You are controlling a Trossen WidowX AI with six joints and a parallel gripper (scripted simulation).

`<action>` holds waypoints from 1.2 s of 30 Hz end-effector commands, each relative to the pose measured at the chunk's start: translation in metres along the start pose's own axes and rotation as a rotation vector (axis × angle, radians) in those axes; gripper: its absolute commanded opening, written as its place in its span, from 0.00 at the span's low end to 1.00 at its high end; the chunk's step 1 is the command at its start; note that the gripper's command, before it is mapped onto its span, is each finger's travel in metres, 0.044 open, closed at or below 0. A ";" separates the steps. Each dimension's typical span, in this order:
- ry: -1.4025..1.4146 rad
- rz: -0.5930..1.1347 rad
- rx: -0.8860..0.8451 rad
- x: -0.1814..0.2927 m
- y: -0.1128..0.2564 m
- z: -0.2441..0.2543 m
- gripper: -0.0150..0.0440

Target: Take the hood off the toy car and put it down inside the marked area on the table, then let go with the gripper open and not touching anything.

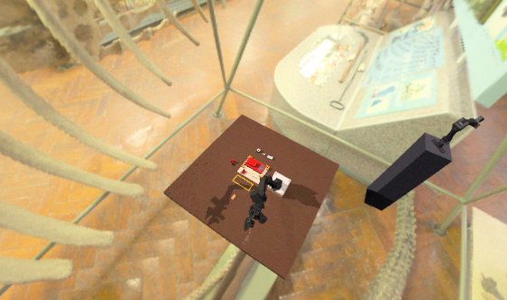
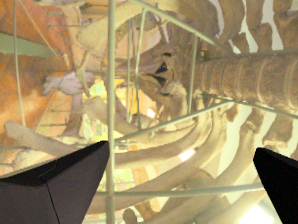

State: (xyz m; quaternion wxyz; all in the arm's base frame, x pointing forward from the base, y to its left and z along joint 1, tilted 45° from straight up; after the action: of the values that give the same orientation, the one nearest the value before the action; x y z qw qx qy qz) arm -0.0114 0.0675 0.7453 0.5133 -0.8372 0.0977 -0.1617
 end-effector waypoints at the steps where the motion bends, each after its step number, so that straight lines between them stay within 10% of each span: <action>1: 0.008 -0.014 -0.044 -0.010 -0.002 0.014 1.00; 36: 0.201 -0.052 -0.622 -0.025 -0.003 0.258 1.00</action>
State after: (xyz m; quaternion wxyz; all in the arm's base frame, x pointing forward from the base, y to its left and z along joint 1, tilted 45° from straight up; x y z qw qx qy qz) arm 0.0427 0.2707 0.6538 0.2530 -0.9254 0.1633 -0.2300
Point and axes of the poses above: the point midway between the two fingers, 35 mm back from their tips, its own y axis back along the fingers, its own z axis across the jaws, x = y × z, the point moved 4 cm from there along y, back along the fingers, and after that the axes turned 15 degrees about y, right-handed, at the moved point
